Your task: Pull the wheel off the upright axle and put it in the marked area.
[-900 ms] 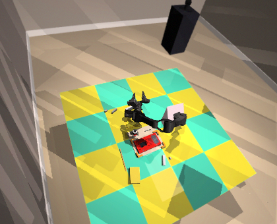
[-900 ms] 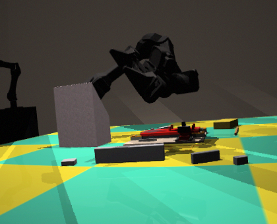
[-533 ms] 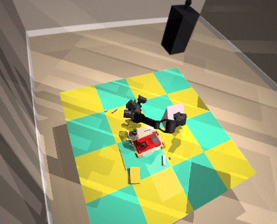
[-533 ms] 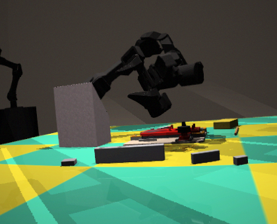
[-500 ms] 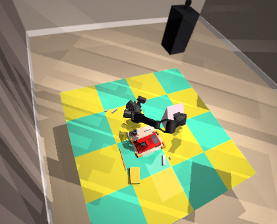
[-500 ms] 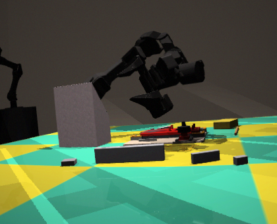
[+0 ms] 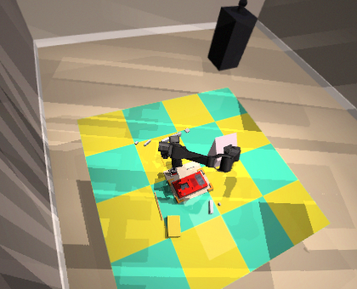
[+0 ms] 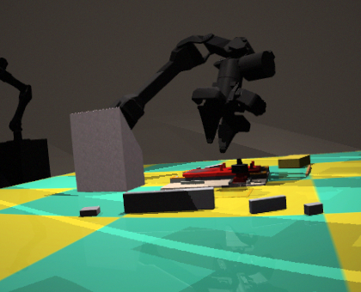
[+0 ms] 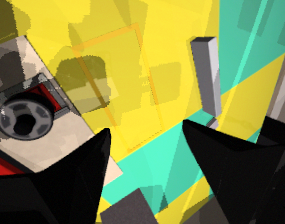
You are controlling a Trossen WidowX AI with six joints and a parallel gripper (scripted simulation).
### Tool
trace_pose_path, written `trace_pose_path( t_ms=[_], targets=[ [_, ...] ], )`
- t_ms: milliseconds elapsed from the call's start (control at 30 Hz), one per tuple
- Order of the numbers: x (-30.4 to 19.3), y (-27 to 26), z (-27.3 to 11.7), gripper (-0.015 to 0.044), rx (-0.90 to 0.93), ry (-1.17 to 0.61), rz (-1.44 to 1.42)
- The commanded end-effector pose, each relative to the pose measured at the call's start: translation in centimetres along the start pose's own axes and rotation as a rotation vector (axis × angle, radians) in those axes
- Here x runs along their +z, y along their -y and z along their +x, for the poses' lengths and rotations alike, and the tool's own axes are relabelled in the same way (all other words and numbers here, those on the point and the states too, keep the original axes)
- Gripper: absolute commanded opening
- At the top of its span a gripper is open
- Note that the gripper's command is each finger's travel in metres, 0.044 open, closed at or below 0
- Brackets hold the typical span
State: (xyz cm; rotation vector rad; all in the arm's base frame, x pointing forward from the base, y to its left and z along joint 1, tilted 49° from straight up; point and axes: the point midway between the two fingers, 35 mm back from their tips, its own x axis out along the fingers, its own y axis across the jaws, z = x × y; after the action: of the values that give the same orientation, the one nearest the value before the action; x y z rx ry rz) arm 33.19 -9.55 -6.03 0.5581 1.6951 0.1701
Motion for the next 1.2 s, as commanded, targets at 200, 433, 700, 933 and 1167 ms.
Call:
trace_pose_path(
  t_ms=[200,433,700,933,1167],
  targets=[
    [1.2,-6.8,-5.2,0.0300,0.393,0.156,-0.244],
    [0.7,-6.3,-4.9,0.0300,0.393,0.156,-0.244],
    [1.0,-7.2,-2.4,0.0300,0.392,0.156,-0.243],
    [1.3,-9.2,2.0,0.0300,0.396,0.156,-0.244],
    [1.2,-9.2,1.7,0.0215,0.389,0.147,-0.255]
  ],
)
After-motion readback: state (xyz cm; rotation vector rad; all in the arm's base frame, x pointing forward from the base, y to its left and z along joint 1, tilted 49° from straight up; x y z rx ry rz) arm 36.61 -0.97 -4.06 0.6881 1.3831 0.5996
